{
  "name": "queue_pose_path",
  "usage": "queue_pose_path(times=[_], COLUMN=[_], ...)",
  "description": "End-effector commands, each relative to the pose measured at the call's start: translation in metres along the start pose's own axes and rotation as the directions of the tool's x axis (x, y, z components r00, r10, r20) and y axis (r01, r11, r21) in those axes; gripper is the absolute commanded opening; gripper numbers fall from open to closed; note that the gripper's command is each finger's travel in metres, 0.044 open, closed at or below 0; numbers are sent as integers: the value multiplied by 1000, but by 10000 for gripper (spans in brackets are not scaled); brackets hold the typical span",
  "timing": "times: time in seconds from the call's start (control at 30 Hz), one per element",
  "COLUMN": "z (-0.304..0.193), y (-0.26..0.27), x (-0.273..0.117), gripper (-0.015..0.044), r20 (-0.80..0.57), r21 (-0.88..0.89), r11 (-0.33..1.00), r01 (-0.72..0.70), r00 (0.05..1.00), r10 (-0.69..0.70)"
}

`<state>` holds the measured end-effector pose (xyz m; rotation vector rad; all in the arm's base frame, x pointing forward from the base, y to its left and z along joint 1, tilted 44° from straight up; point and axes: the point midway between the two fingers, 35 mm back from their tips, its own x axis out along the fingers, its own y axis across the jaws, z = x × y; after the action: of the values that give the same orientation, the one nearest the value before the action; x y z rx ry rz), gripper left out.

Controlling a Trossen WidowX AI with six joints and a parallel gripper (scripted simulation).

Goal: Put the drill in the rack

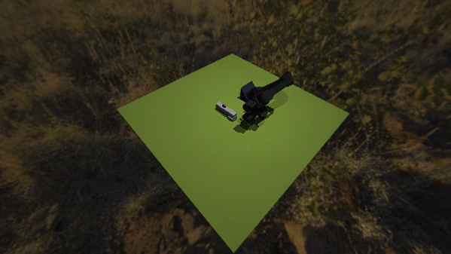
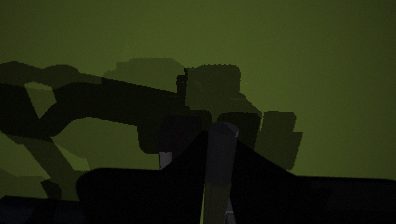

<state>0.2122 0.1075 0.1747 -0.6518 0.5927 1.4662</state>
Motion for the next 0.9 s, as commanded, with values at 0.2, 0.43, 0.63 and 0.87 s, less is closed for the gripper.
queue_pose_path(times=[0.2, 0.43, 0.63, 0.87], z=[3, 5, 5, 6], y=[15, 25, 27, 27], x=[1, 2, 5, 17], gripper=[0, 0, 0, 0], r20=[2, 2, 2, 3], r21=[6, 6, 6, 6], r11=[1000, 1000, 1000, 1000], r01=[-2, -3, -3, -2], r00=[1000, 1000, 1000, 1000], r10=[2, 3, 3, 2])
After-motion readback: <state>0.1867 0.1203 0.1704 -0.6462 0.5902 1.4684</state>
